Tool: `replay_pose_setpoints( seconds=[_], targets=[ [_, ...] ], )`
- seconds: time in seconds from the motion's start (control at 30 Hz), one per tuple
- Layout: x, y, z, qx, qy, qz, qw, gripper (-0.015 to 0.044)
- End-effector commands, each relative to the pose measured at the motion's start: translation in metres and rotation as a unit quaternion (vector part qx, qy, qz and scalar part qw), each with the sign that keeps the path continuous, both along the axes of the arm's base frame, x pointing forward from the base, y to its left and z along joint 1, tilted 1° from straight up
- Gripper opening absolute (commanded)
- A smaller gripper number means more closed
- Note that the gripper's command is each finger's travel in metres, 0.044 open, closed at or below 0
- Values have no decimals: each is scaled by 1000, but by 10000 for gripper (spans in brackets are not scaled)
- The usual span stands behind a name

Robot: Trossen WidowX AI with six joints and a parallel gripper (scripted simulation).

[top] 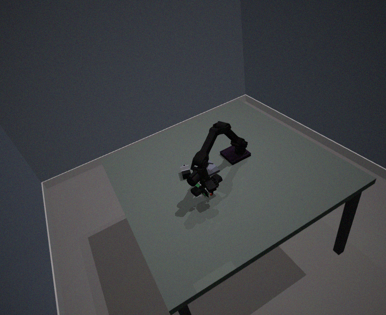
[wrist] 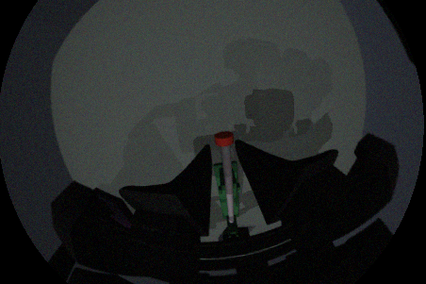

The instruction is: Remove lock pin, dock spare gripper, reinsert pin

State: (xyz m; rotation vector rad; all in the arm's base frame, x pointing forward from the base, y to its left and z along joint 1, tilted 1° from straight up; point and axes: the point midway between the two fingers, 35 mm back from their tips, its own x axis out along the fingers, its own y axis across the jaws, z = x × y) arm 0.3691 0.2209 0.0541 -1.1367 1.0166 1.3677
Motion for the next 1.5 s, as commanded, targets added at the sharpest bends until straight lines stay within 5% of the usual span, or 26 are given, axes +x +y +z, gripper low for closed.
replay_pose_setpoints(
  seconds=[0.0,1.1,1.27,1.47],
  targets=[
    [0,0,0,0,0,0,1000,200],
    [-11,-6,74,-14,27,0,1000,200],
    [-11,-6,66,-15,28,0,999,331],
    [0,-61,115,-33,-17,-2,999,180]
  ],
)
